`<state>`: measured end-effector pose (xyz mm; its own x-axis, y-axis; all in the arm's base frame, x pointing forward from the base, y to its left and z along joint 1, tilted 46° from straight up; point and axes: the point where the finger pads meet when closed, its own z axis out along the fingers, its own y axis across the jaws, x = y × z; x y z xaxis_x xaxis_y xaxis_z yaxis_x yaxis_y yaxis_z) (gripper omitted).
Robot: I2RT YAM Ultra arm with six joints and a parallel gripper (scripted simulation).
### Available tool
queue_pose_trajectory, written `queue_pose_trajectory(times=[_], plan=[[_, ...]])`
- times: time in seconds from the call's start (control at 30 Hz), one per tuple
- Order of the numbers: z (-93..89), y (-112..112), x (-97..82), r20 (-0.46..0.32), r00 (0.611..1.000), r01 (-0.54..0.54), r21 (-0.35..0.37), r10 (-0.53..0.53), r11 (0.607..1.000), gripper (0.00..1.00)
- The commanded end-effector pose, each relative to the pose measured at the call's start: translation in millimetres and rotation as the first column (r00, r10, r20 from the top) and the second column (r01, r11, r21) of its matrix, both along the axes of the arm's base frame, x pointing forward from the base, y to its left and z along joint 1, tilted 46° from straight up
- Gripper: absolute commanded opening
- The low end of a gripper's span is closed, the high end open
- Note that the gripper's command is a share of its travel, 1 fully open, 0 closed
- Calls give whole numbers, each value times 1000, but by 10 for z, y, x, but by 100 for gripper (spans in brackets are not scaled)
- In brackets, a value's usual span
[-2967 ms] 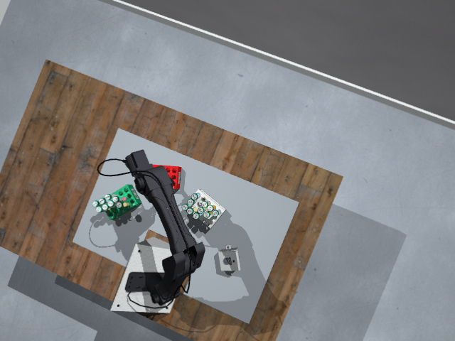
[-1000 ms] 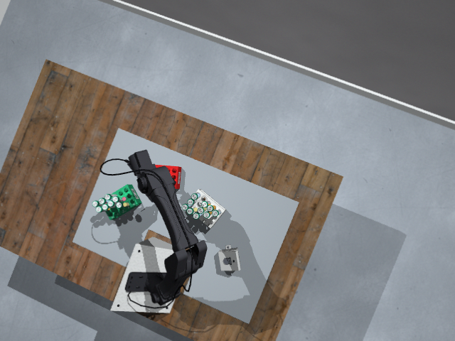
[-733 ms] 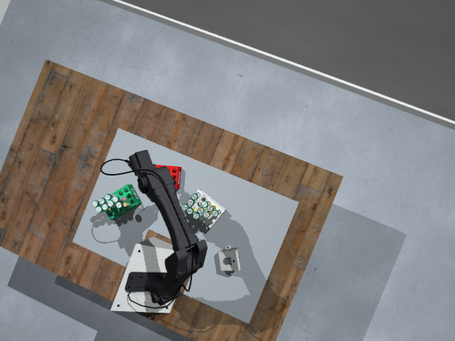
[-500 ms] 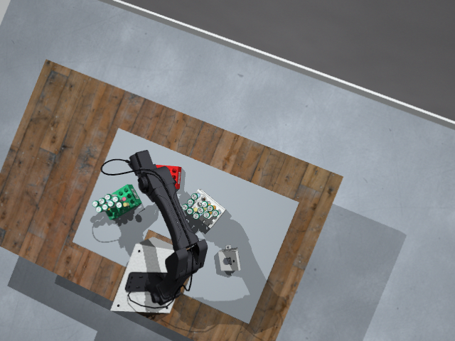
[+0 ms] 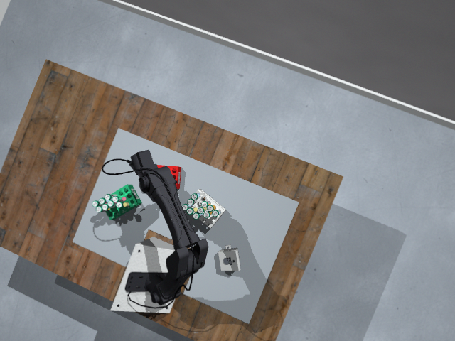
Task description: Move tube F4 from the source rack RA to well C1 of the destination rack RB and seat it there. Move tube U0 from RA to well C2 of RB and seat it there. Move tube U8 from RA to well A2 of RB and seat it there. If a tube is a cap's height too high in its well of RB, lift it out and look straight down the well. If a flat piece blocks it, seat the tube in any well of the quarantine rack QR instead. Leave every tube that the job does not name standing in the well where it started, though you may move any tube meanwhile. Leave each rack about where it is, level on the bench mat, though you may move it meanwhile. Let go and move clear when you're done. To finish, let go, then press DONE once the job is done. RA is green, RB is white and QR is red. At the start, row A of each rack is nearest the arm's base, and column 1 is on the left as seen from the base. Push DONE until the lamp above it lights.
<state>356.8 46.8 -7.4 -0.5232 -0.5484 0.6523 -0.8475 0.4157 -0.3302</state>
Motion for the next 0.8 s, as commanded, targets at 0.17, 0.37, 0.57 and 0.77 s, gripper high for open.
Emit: queue_pose_trajectory(times=[0.17,0.37,0.57,0.77], plan=[[36,19,39,36,999,-21,14,20,1000,0],[15,25,35,36,999,-28,14,28,999,0],[9,-11,52,41,999,-21,16,21,1000,0],[-17,-13,33,37,999,-29,13,29,999,0]])
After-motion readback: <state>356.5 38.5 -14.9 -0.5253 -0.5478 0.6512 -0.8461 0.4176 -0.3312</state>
